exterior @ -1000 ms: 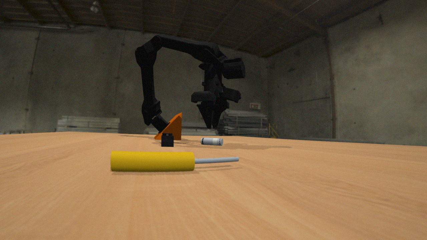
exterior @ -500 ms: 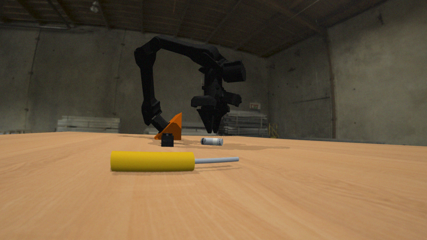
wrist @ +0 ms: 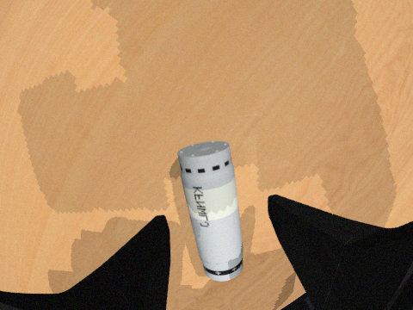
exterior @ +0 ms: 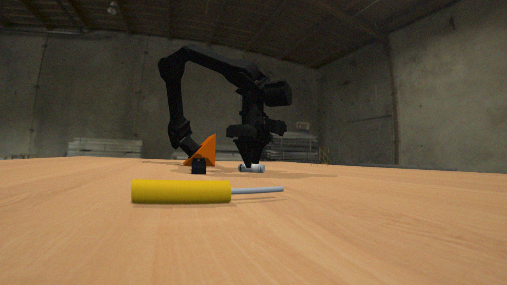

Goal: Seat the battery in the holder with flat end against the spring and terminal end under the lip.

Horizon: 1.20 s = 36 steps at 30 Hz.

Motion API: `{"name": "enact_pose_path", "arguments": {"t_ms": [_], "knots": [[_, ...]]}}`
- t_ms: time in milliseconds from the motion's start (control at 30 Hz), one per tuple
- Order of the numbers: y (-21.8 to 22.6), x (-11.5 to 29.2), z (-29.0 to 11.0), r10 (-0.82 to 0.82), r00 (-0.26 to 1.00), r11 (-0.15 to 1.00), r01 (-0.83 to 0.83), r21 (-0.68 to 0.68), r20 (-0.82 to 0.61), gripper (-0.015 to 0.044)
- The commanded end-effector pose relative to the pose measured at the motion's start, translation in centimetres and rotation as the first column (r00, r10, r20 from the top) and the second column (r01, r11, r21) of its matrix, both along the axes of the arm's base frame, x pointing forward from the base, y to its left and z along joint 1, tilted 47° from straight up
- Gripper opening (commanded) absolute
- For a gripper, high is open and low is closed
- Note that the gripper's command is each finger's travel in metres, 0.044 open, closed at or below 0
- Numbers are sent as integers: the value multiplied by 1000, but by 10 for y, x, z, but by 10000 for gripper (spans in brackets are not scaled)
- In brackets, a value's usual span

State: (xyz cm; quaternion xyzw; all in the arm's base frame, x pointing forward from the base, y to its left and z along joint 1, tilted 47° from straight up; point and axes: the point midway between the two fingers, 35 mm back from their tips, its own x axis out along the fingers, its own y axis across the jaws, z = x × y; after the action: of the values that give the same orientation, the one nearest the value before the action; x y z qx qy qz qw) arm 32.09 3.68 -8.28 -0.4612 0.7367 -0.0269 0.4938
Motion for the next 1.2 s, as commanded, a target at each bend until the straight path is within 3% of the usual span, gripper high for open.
{"name": "enact_pose_path", "arguments": {"t_ms": [0,67,233,367,567,900,1167], "knots": [[-6,-3,-6,4,1000,1000,-4,-9,-13,234],[-7,-4,-7,4,1000,1000,-4,-9,-13,234],[-7,-4,-7,4,1000,1000,-4,-9,-13,103],[-7,-4,-7,4,1000,1000,-4,-9,-13,76],[-6,-3,-6,4,1000,1000,-4,-9,-13,72],[28,1,29,-3,1000,1000,3,-8,-7,72],[-2,0,81,-264,925,961,276,-6,273,72]]}}
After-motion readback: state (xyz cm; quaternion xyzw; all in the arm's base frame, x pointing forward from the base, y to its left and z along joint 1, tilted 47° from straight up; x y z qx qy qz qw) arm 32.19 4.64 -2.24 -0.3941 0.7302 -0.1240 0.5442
